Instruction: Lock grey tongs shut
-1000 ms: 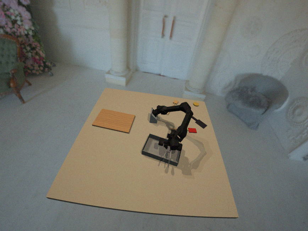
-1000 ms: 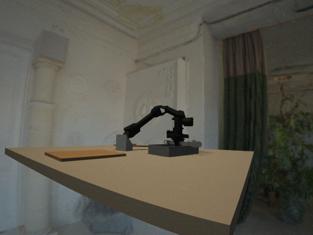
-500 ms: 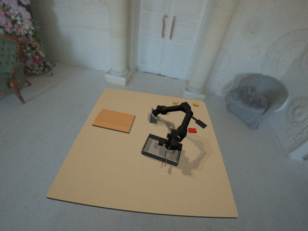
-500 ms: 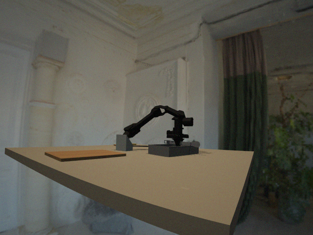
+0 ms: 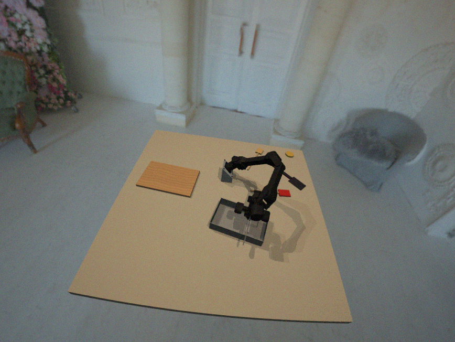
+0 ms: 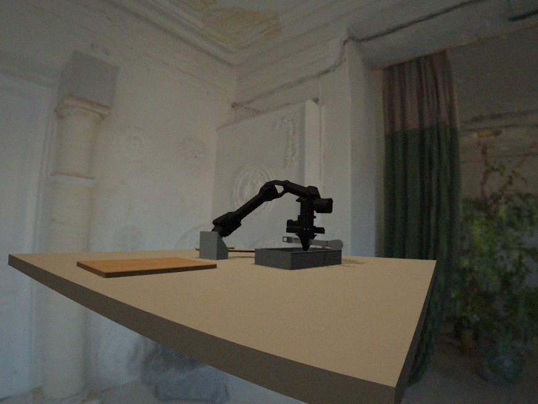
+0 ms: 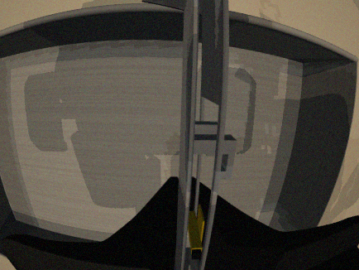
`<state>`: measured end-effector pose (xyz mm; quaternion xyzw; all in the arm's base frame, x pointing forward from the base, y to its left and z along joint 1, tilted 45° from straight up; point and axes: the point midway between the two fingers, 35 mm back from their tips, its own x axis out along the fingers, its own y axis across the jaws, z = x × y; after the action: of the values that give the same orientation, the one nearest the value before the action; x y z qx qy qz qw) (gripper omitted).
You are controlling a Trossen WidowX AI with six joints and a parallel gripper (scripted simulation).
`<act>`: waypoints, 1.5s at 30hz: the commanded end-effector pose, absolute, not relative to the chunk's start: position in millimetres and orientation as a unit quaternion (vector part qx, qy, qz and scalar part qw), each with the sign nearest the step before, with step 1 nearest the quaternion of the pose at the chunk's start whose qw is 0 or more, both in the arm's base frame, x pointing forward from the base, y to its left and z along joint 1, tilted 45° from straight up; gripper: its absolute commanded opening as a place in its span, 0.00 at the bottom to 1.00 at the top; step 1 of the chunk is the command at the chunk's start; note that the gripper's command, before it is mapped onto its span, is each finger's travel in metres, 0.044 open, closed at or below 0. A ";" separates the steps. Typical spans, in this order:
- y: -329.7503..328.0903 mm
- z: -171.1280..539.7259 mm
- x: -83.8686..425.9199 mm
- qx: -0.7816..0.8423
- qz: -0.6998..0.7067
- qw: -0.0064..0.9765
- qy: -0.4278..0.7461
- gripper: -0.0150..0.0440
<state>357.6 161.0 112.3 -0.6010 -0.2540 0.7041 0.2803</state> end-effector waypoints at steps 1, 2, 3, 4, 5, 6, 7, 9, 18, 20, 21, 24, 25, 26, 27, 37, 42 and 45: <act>121.5 149.3 369.8 -0.608 0.695 0.299 -0.242 0.00; 110.8 160.0 370.2 -0.606 0.695 0.304 -0.238 0.00; 100.0 170.8 369.9 -0.605 0.695 0.309 -0.235 0.00; 91.5 179.5 369.1 -0.604 0.695 0.313 -0.233 0.00; 86.4 184.8 368.4 -0.603 0.695 0.316 -0.231 0.00; 84.7 186.6 368.2 -0.603 0.695 0.316 -0.231 0.00; 84.7 186.6 368.2 -0.603 0.695 0.316 -0.231 0.00; 84.7 186.6 368.2 -0.603 0.695 0.316 -0.231 0.00; 84.7 186.6 368.2 -0.603 0.695 0.316 -0.231 0.00; 86.4 182.8 367.6 -0.600 0.698 0.316 -0.228 0.00; 84.5 181.1 368.7 -0.600 0.699 0.318 -0.225 0.00; 73.3 170.7 374.4 -0.594 0.704 0.329 -0.206 0.00; 68.3 166.2 376.9 -0.592 0.706 0.333 -0.199 0.00; 62.5 161.1 379.7 -0.590 0.708 0.338 -0.190 0.00; 56.4 155.7 382.4 -0.587 0.710 0.343 -0.182 0.00; -0.1 105.1 398.2 -0.556 0.724 0.397 -0.099 0.00; -31.1 77.5 400.8 -0.538 0.729 0.419 -0.063 0.00; -49.5 60.4 400.4 -0.525 0.731 0.433 -0.041 0.00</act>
<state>399.4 -23.0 80.0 -0.5365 -0.0714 0.7317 0.4143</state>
